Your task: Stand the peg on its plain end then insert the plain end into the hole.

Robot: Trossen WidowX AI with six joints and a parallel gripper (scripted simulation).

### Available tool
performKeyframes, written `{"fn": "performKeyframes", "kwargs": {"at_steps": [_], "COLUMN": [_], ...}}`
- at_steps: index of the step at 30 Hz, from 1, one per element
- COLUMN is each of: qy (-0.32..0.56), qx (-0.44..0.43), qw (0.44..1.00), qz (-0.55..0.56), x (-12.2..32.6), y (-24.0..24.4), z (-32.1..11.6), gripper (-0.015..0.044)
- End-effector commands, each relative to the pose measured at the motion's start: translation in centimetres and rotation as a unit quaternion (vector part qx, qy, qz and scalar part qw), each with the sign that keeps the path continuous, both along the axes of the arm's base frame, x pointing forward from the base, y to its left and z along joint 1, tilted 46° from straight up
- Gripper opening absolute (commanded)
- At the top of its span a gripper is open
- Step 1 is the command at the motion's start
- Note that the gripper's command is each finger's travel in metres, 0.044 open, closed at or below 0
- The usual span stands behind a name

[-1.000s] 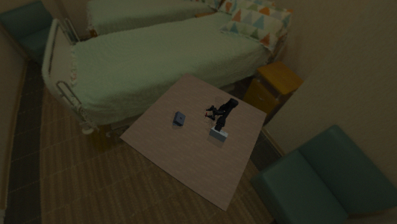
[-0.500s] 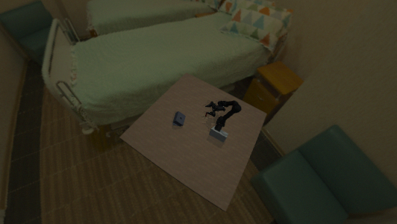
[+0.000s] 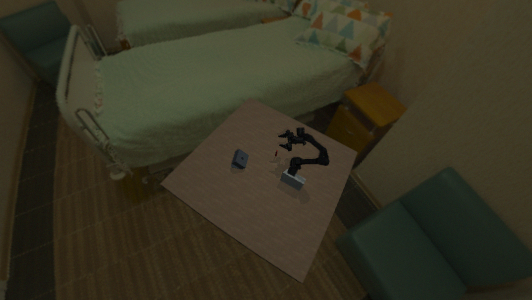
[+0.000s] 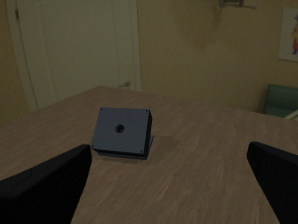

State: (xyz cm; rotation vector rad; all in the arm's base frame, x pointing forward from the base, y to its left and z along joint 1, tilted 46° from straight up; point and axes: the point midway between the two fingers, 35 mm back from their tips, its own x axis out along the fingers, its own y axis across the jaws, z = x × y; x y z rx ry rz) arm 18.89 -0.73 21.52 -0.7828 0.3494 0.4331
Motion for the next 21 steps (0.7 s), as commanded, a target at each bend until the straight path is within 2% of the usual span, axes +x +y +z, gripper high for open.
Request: {"fn": "performKeyframes", "kwargs": {"at_steps": [1,11,21], "qy": [0.029,0.176,0.314], "qx": [0.018,0.056,0.042], "qw": [0.999,0.979,0.933], "qz": [-0.018,-0.089,-0.169], "x": [0.0,0.3,0.0], "y": [0.0,-0.9,-1.8], "z": [-0.3,-3.2,-5.9], "gripper": [0.044,0.044,0.044]}}
